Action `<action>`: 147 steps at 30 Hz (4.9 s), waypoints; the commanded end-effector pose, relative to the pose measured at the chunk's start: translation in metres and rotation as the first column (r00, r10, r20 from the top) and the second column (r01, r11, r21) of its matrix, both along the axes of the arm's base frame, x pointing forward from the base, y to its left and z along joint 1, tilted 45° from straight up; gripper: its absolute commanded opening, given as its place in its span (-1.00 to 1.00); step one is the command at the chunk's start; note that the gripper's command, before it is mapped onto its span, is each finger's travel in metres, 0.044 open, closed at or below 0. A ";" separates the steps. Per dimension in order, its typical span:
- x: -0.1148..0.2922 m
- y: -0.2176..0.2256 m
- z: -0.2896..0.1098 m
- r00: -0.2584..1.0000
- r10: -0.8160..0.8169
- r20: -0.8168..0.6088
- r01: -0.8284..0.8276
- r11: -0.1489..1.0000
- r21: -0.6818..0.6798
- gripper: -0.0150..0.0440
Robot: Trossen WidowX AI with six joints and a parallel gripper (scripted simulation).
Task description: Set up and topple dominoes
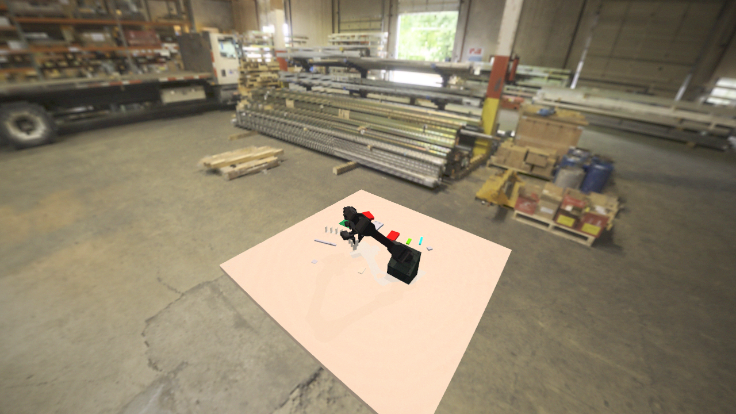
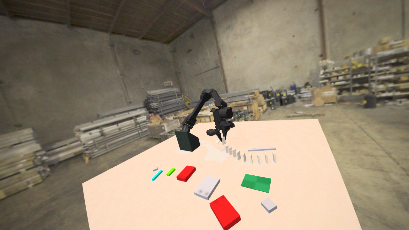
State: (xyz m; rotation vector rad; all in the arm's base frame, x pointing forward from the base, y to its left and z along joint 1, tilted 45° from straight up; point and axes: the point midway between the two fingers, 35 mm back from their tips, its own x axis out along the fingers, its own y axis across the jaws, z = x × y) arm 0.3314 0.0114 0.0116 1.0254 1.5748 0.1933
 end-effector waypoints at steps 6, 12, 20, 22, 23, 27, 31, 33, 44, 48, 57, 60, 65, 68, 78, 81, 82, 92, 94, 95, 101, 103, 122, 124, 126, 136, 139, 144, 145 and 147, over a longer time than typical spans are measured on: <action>-0.006 0.035 -0.030 1.000 0.000 -0.011 0.000 1.000 0.016 -0.13; -0.006 0.035 -0.030 1.000 0.000 -0.011 0.000 1.000 0.016 -0.13; -0.006 0.035 -0.030 1.000 0.000 -0.011 0.000 1.000 0.016 0.05; -0.006 0.035 -0.030 1.000 0.000 -0.011 0.000 1.000 0.016 0.23; -0.006 0.035 -0.030 1.000 0.000 -0.011 0.000 1.000 0.016 0.32; -0.006 0.035 -0.030 1.000 0.000 -0.011 0.000 1.000 0.016 0.67; -0.006 0.035 -0.030 1.000 0.000 -0.011 0.000 1.000 0.016 1.00; -0.006 0.035 -0.030 1.000 0.000 -0.011 0.000 1.000 0.016 1.00; -0.014 -0.058 0.062 1.000 0.003 -0.009 -0.003 1.000 0.007 1.00; -0.014 -0.059 0.063 1.000 0.003 -0.009 -0.003 1.000 0.007 1.00; -0.039 -0.012 0.071 0.957 -0.200 -0.208 0.204 0.979 -0.002 1.00; -0.061 0.017 0.073 0.884 -0.325 -0.335 0.336 0.941 -0.026 1.00; -0.097 0.053 0.069 0.725 -0.472 -0.501 0.504 0.860 -0.081 1.00; -0.113 0.066 0.066 0.645 -0.518 -0.562 0.561 0.820 -0.112 1.00; -0.117 0.068 0.065 0.623 -0.529 -0.577 0.575 0.809 -0.121 1.00; -0.117 0.068 0.065 0.623 -0.529 -0.577 0.575 0.809 -0.121 1.00; -0.117 0.068 0.064 0.623 -0.529 -0.577 0.575 0.809 -0.122 1.00; -0.113 0.109 0.020 0.623 -0.528 -0.578 0.575 0.810 -0.120 1.00; -0.113 0.112 0.017 0.623 -0.527 -0.578 0.575 0.810 -0.119 1.00; -0.113 0.112 0.017 0.623 -0.527 -0.578 0.575 0.810 -0.119 1.00; -0.113 0.115 0.013 0.623 -0.527 -0.578 0.574 0.810 -0.119 1.00; -0.113 0.117 0.011 0.623 -0.527 -0.578 0.574 0.810 -0.119 1.00; -0.113 0.122 0.006 0.623 -0.526 -0.579 0.574 0.810 -0.119 0.29; -0.113 0.122 0.006 0.623 -0.526 -0.579 0.574 0.810 -0.119 0.11; -0.113 0.122 0.006 0.623 -0.526 -0.579 0.574 0.810 -0.119 -0.07; -0.113 0.122 0.006 0.623 -0.526 -0.579 0.574 0.810 -0.119 -0.13; -0.114 0.110 0.017 0.623 -0.527 -0.578 0.575 0.810 -0.119 -0.13; -0.118 0.067 0.059 0.623 -0.529 -0.577 0.575 0.809 -0.121 -0.13; -0.119 0.058 0.068 0.623 -0.529 -0.577 0.575 0.809 -0.122 -0.13; -0.121 0.040 0.085 0.622 -0.530 -0.576 0.574 0.809 -0.123 -0.13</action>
